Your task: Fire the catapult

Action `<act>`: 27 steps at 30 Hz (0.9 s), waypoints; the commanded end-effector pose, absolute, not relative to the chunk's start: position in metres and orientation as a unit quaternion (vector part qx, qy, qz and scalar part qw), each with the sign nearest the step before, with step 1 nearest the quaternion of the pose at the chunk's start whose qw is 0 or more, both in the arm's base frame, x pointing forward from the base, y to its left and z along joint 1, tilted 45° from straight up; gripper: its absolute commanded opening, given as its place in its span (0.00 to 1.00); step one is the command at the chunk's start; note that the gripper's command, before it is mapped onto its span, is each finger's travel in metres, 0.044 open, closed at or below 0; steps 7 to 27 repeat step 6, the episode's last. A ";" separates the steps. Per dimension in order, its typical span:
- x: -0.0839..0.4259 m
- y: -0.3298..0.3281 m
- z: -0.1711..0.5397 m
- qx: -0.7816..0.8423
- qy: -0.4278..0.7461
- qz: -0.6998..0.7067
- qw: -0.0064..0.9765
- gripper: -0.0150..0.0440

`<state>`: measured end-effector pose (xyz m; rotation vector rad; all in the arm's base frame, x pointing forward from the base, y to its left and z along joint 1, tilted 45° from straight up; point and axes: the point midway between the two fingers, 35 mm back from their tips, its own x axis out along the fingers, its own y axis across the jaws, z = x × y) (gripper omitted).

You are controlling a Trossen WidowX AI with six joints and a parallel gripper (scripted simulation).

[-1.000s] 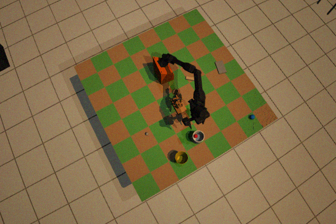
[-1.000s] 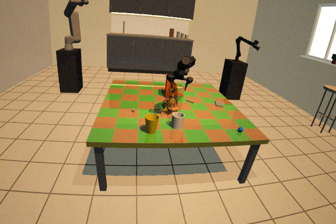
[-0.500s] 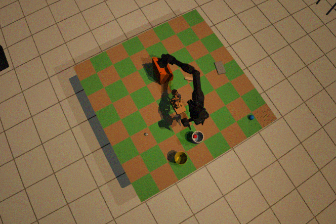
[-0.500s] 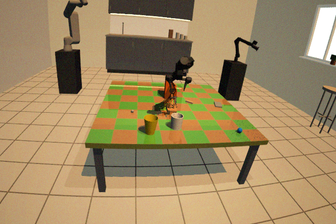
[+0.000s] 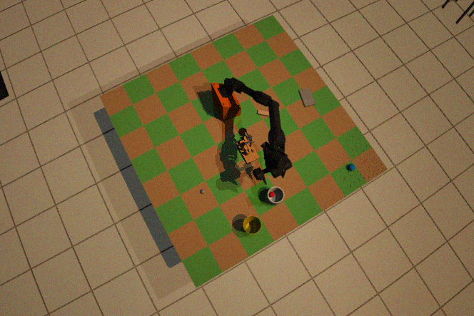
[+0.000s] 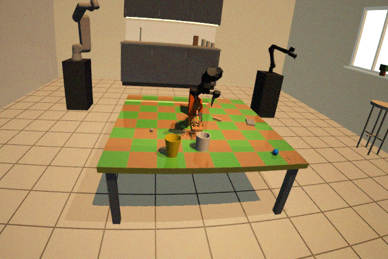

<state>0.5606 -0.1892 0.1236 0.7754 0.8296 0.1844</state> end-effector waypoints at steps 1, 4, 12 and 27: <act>0.561 -0.190 0.124 0.367 0.392 0.087 0.839 1.00; 0.561 -0.190 0.124 0.367 0.392 0.087 0.839 1.00; 0.561 -0.190 0.124 0.367 0.392 0.087 0.839 1.00; 0.561 -0.190 0.124 0.367 0.392 0.087 0.839 1.00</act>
